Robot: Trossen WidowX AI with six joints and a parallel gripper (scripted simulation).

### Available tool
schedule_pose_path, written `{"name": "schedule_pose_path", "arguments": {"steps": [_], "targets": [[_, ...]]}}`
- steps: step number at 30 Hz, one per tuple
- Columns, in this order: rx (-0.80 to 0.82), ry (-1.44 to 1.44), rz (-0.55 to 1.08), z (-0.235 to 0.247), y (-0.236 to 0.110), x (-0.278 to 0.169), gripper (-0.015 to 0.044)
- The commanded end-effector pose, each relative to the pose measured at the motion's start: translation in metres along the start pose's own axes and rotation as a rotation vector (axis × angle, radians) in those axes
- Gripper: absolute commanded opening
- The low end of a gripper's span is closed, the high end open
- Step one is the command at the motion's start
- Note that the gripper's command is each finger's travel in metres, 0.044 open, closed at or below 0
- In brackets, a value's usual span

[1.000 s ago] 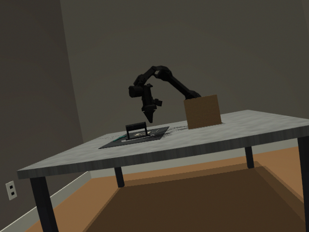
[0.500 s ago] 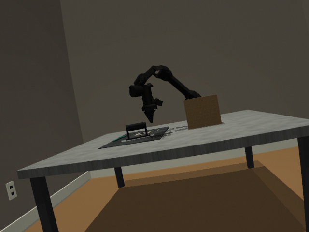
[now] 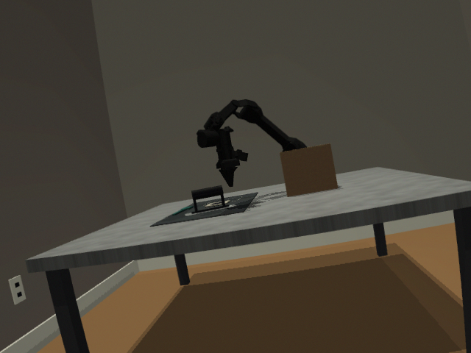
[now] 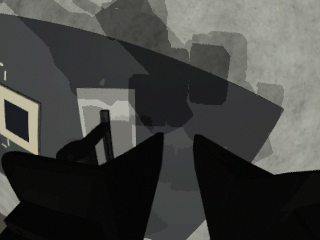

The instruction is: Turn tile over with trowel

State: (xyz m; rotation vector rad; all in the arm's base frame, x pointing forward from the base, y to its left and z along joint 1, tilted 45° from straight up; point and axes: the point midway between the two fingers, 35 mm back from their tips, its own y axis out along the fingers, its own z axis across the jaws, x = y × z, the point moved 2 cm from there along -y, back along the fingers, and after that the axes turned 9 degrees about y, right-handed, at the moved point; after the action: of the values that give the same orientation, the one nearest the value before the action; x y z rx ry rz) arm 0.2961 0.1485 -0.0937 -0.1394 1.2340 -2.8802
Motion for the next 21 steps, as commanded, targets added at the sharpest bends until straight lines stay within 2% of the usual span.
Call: {"name": "schedule_pose_path", "arguments": {"steps": [1, 3, 17, 21], "targets": [[0.000, 0.000, 0.000, 0.0000, 0.0000, 0.0000, 0.0048], [0.000, 0.000, 0.000, 0.0000, 0.0000, 0.0000, 0.0000], [0.000, 0.000, 0.000, 0.0000, 0.0000, 0.0000, 0.0000], [0.000, 0.000, 0.000, 0.0000, 0.0000, 0.0000, 0.0100]]}}
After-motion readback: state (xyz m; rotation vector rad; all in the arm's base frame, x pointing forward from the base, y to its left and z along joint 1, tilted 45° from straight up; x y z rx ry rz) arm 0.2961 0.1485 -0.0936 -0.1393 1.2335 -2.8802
